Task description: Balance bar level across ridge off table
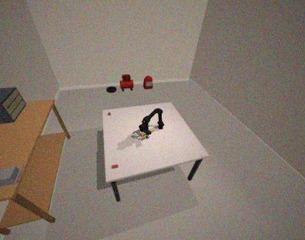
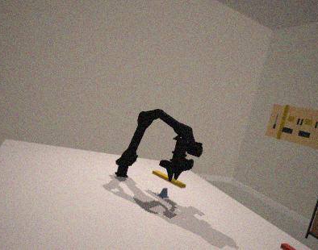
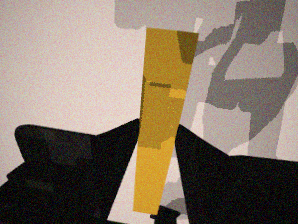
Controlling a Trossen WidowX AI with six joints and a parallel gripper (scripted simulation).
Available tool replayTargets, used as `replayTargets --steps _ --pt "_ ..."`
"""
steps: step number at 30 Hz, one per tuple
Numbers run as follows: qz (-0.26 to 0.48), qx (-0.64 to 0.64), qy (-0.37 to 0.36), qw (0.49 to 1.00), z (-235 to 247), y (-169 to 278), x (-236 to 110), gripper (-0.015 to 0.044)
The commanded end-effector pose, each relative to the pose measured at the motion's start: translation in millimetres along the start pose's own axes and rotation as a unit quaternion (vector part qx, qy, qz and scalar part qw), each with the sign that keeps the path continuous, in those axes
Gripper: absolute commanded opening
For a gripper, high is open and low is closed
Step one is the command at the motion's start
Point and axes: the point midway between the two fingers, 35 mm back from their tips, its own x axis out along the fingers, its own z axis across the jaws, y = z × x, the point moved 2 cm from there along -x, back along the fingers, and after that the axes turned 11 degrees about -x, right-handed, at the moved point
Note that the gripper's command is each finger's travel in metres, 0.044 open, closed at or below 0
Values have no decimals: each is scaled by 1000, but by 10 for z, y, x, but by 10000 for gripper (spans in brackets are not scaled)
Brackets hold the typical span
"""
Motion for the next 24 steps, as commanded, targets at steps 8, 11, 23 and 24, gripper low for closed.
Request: replayTargets --steps 8,11,23,24 --pt "2 3 1 1000 -1 4 186 0" --pt "2 3 1 1000 -4 7 235 0" --pt "2 4 1 1000 -15 18 356 0" --pt "2 4 1 1000 -15 18 356 0"
